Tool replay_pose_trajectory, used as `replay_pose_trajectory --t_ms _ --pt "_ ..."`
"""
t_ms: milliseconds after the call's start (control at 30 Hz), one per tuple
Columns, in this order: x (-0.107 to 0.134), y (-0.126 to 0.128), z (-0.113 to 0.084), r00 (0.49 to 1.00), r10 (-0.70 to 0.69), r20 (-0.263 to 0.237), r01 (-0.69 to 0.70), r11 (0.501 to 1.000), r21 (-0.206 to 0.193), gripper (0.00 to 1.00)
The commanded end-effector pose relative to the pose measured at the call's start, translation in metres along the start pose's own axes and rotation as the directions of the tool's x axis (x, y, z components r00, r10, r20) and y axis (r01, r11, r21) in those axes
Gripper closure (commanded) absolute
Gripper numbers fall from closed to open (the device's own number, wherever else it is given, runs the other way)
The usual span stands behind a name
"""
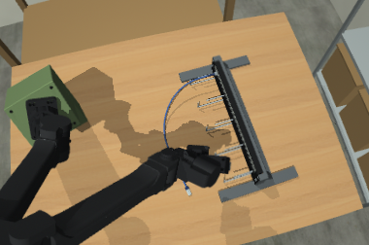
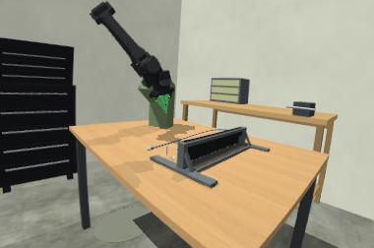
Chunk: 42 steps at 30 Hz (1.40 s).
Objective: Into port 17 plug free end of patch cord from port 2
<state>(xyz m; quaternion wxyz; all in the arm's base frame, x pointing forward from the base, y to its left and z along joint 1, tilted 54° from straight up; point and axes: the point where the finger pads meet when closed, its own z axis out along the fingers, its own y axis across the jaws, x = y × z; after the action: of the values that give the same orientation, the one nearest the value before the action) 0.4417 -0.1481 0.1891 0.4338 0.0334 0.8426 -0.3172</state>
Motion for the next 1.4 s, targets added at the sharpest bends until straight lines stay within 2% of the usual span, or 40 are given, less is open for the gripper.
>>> replay_pose_trajectory --t_ms 0,100,167,200,400,667,733,800,1033,1133,1367 --pt "0.004 -0.008 0.012 0.986 0.161 -0.038 -0.16 0.987 0.025 1.0" --pt "0.013 -0.013 0.018 0.969 0.239 -0.067 -0.236 0.97 0.053 1.0" --pt "0.013 -0.013 0.018 0.969 0.239 -0.067 -0.236 0.97 0.053 1.0" --pt "0.019 -0.017 0.022 0.948 0.305 -0.087 -0.298 0.951 0.08 1.0" --pt "0.035 -0.027 0.032 0.885 0.451 -0.121 -0.432 0.889 0.152 1.0" --pt "0.058 -0.042 0.044 0.764 0.632 -0.131 -0.587 0.764 0.266 1.0" --pt "0.058 -0.042 0.044 0.764 0.632 -0.131 -0.587 0.764 0.266 1.0" --pt "0.068 -0.048 0.049 0.704 0.7 -0.122 -0.641 0.7 0.316 1.0" --pt "0.088 -0.06 0.057 0.571 0.817 -0.078 -0.727 0.548 0.414 1.0" --pt "0.093 -0.063 0.058 0.542 0.838 -0.066 -0.74 0.513 0.435 1.0" --pt "0.094 -0.059 0.058 0.539 0.839 -0.067 -0.743 0.512 0.431 1.0"
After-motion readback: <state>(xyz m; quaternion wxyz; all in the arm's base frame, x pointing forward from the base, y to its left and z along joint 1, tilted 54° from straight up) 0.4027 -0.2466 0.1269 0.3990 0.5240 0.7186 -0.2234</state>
